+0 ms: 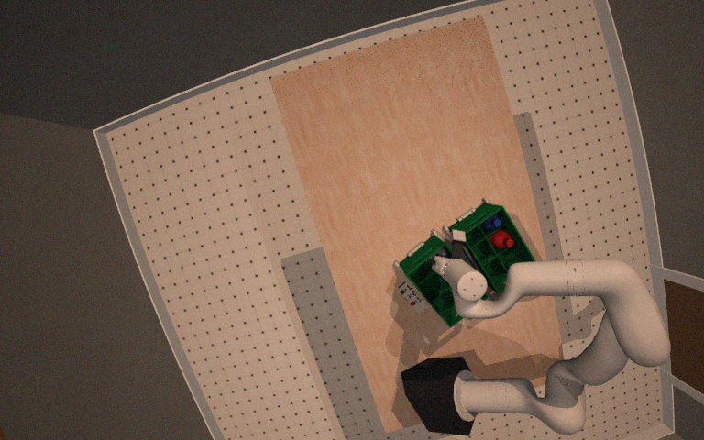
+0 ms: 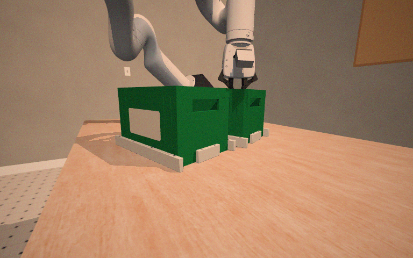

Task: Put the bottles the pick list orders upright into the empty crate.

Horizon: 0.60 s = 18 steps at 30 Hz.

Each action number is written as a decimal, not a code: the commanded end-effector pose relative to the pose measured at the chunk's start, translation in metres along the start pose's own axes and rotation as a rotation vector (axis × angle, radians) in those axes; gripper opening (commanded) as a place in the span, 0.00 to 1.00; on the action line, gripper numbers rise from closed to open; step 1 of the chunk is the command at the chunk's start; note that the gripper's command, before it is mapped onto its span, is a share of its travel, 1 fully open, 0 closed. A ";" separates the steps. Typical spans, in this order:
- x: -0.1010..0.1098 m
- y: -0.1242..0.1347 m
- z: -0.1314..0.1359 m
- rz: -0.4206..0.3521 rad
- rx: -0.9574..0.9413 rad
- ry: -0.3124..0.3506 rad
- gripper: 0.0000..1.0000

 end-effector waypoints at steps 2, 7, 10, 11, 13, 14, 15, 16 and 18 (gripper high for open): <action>0.001 0.000 0.000 0.001 -0.001 -0.001 0.00; 0.001 0.000 0.000 0.001 -0.001 -0.001 0.00; 0.001 0.000 0.000 0.001 -0.001 -0.001 0.00; -0.003 0.000 0.000 0.001 -0.001 -0.001 0.65; -0.003 0.000 0.000 0.001 -0.001 -0.001 0.65; -0.003 0.000 0.000 0.001 -0.001 -0.001 0.65; -0.003 0.000 0.000 0.001 -0.001 -0.001 0.65; -0.003 0.000 0.000 0.001 -0.001 -0.001 0.65; -0.003 0.000 0.000 0.001 -0.001 -0.001 0.65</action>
Point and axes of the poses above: the point where the finger pads meet when closed, its own x axis back along the fingers, its own z axis across the jaws, y = z × x, the point moved 5 cm from there along x, back along the fingers, and after that the axes turned 6 degrees about x, right-handed, at the moved point
